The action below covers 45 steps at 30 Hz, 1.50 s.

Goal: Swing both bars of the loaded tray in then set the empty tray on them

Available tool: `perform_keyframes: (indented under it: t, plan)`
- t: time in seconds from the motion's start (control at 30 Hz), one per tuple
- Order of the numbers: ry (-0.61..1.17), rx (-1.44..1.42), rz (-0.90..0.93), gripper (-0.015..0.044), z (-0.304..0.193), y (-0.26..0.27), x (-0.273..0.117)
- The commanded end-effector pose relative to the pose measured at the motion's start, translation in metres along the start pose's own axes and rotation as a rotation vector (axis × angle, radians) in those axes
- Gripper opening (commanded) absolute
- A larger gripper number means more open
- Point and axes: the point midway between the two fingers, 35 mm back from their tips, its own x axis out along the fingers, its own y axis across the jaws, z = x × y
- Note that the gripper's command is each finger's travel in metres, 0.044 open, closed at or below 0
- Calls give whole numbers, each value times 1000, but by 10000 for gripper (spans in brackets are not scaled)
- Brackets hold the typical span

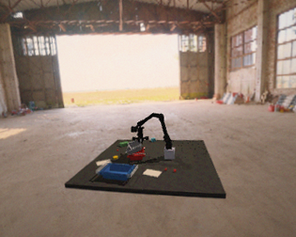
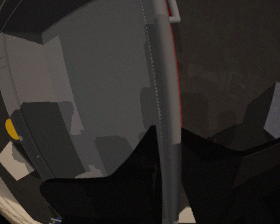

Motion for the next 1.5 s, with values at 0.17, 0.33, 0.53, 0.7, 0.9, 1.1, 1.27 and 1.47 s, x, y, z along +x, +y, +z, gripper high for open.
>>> perform_keyframes:
  t: [0.17,0.33,0.53,0.7,0.9,1.1,1.27,1.47]
  plan:
    - [-1,-4,-13,0,0,-8,10]
    - [-1,-4,-13,0,0,-9,11]
    - [-1,-4,-14,0,0,-12,17]
    - [-1,-4,-14,0,0,-12,18]
    - [-1,-4,-14,0,0,-13,18]
    - [-1,-4,-14,0,0,-16,25]
    - [-1,-4,-14,0,0,-16,26]
    - [-1,-4,-14,0,1,-17,29]
